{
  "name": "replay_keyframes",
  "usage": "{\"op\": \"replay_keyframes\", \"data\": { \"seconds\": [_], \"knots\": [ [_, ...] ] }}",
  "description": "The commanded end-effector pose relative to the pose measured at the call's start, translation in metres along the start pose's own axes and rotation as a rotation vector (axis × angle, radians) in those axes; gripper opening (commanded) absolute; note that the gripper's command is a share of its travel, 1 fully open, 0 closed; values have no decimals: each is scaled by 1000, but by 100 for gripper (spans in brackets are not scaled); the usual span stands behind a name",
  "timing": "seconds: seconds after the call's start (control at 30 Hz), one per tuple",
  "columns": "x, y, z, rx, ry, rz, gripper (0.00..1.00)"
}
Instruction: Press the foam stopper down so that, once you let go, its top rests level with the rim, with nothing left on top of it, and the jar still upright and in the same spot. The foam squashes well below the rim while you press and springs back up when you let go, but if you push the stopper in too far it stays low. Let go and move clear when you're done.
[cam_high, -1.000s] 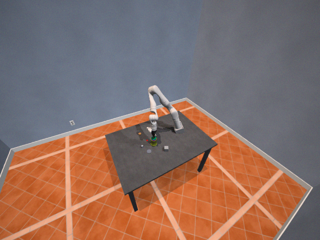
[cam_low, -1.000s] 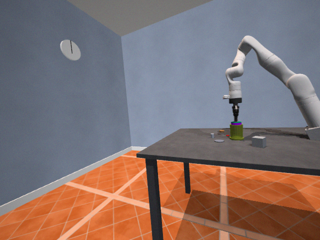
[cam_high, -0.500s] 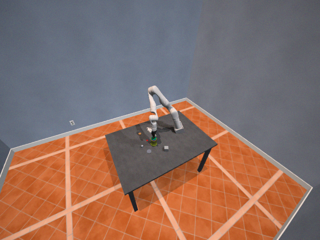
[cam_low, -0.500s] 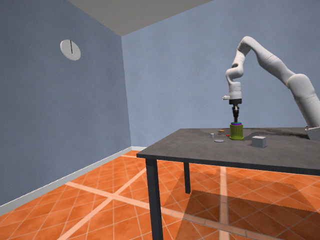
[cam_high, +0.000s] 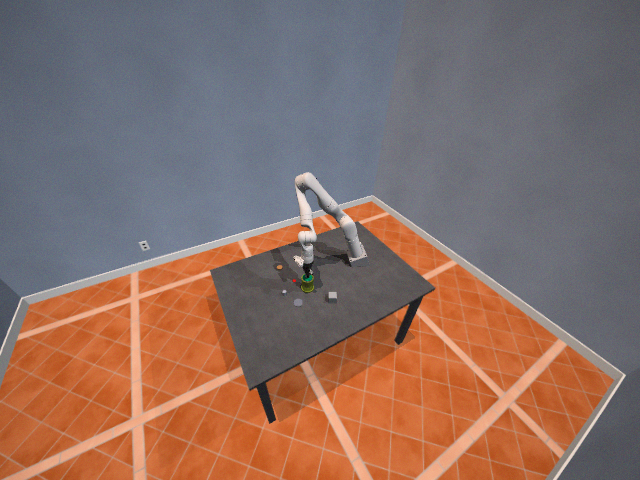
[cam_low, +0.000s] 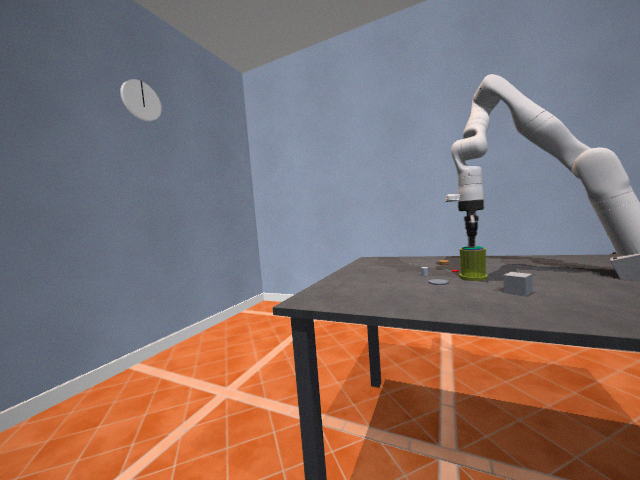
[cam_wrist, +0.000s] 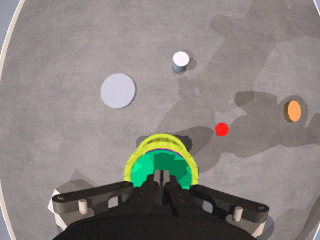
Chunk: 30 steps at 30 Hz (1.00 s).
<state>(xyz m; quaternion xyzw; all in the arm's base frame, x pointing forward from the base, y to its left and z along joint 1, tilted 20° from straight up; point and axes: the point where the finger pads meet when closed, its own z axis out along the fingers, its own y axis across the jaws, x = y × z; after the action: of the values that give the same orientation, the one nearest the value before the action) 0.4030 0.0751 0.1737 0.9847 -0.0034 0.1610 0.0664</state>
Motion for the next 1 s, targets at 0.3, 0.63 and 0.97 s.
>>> {"op": "replay_keyframes", "data": {
  "seconds": [0.3,0.63,0.97],
  "knots": [
    [0,-1,5,2,-2,-1,0],
    [0,-1,7,2,-2,-1,0],
    [0,-1,7,2,-2,-1,0]
  ]
}}
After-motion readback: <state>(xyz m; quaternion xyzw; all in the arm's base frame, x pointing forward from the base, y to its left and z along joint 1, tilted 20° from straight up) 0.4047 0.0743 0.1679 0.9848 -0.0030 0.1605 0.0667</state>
